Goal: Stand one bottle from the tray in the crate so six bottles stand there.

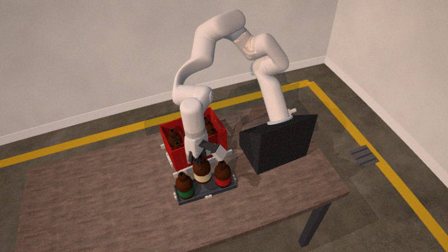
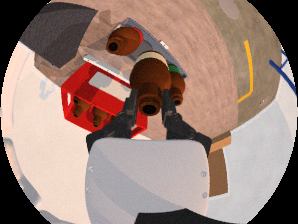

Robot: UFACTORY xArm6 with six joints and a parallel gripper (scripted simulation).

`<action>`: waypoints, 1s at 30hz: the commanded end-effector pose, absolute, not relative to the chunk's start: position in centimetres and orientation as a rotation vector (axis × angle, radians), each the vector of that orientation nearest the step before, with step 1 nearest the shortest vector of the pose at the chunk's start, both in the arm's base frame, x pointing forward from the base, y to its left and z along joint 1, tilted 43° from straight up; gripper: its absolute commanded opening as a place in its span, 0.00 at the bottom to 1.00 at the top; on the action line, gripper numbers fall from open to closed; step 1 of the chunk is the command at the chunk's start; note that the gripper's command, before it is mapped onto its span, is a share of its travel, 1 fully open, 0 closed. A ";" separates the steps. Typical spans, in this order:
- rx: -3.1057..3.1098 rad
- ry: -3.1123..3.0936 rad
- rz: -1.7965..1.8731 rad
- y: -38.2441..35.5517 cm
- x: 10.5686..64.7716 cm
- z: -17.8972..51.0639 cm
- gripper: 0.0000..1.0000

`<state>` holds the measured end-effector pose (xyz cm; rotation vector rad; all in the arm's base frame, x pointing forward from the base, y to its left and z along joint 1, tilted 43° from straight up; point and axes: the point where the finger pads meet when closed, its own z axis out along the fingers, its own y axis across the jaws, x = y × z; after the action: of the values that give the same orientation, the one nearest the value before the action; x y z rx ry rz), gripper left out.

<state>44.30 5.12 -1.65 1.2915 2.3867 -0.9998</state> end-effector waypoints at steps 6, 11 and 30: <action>1.291 2.386 -0.994 5.3 44.4 -1.5 0.00; 1.291 2.386 -0.994 5.3 44.4 -1.5 0.00; 1.291 2.386 -0.994 5.9 44.5 -0.8 0.00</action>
<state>44.35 5.52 -1.21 1.2915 2.3867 -1.0001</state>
